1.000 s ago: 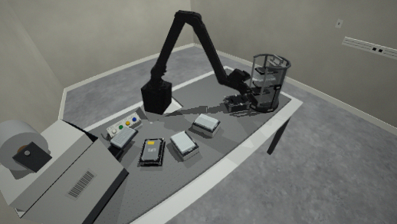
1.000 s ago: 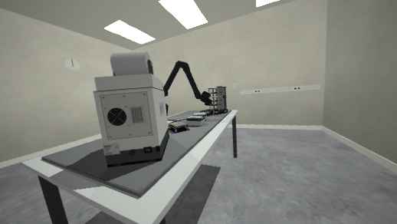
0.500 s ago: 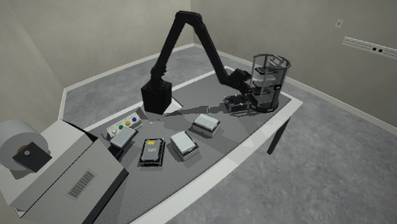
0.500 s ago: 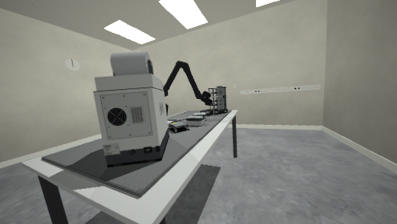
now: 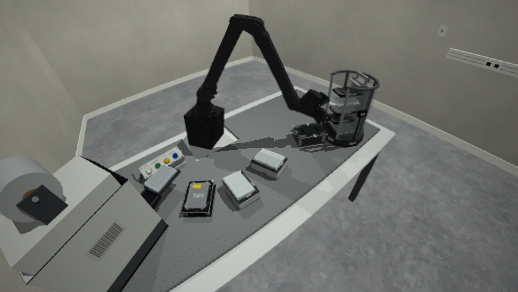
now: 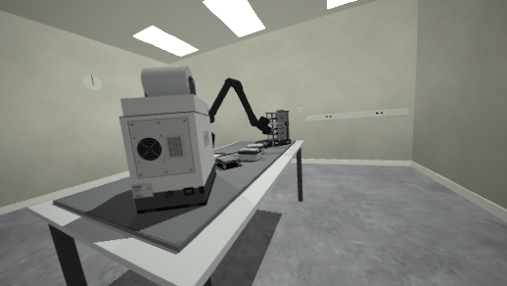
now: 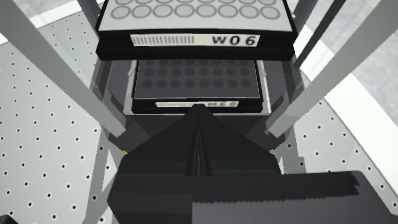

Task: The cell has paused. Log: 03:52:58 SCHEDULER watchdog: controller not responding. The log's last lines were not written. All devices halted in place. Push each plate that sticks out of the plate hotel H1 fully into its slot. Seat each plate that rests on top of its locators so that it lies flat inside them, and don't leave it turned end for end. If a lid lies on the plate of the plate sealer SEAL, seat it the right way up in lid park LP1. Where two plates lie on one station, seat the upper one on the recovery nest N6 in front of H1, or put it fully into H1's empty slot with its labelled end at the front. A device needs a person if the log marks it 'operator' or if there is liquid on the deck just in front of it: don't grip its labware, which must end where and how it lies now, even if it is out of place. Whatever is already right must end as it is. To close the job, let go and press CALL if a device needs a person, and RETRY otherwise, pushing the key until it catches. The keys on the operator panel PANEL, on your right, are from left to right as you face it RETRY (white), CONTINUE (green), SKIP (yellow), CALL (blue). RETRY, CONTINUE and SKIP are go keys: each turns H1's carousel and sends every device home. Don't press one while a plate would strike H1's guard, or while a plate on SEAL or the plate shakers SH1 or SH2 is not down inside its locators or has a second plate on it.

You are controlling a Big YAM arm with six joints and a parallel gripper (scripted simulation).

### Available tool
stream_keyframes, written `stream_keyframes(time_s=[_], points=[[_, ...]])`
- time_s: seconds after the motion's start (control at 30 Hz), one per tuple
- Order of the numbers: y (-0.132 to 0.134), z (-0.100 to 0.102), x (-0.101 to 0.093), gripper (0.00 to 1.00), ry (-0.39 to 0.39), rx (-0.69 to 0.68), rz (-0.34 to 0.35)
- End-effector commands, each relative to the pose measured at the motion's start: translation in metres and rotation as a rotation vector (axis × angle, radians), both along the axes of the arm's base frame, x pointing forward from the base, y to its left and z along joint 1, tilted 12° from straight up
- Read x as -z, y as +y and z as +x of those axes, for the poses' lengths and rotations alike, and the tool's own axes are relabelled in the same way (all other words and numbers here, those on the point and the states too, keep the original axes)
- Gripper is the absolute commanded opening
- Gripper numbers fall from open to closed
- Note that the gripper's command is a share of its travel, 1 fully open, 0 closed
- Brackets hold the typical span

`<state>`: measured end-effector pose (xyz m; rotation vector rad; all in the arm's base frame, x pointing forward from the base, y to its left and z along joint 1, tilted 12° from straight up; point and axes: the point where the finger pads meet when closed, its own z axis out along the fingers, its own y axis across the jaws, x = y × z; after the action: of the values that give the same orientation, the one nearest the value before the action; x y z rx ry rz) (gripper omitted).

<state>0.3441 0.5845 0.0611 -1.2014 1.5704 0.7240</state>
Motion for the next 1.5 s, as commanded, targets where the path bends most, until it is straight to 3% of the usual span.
stream_keyframes(time_s=[0.0,0.2,0.37,1.47], points=[[0.017,0.001,-0.021,0.00,-0.006,-0.005,0.033],[0.020,0.000,-0.007,0.00,0.006,-0.006,0.015],[0.022,0.003,-0.013,0.00,0.002,-0.004,0.022],[0.026,0.003,-0.008,0.00,0.007,-0.005,0.014]])
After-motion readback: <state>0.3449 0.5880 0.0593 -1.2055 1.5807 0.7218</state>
